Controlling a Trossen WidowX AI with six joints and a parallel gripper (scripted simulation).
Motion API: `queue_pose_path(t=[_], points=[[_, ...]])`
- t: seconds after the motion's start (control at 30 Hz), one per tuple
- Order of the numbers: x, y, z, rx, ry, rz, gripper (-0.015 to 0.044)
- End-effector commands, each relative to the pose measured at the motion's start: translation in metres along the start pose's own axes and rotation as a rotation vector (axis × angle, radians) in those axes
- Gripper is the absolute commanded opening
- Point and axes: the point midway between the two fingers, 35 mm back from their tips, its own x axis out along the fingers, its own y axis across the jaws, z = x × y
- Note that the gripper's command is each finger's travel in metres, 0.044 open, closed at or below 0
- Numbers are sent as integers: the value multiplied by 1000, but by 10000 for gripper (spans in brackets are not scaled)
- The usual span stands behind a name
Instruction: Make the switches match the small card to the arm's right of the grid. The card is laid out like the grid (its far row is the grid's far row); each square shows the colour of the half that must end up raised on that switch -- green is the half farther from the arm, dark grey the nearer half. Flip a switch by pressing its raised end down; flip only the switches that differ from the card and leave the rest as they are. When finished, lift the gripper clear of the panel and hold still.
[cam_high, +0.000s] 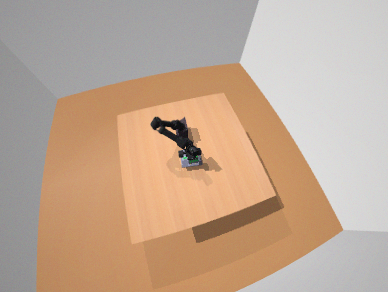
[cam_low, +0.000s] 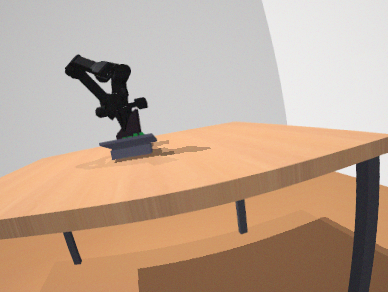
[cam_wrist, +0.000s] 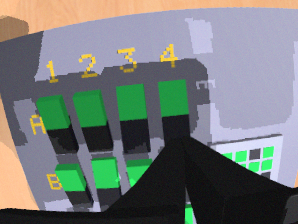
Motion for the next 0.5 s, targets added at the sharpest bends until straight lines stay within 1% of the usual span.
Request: queue_pose_path(t=[0.0, 0.23, 0.47], points=[[7, 0, -3, -11, 11, -8, 0], [17, 0, -4, -11, 11, -9, 0], [17, 0, -4, -11, 11, -9, 0]])
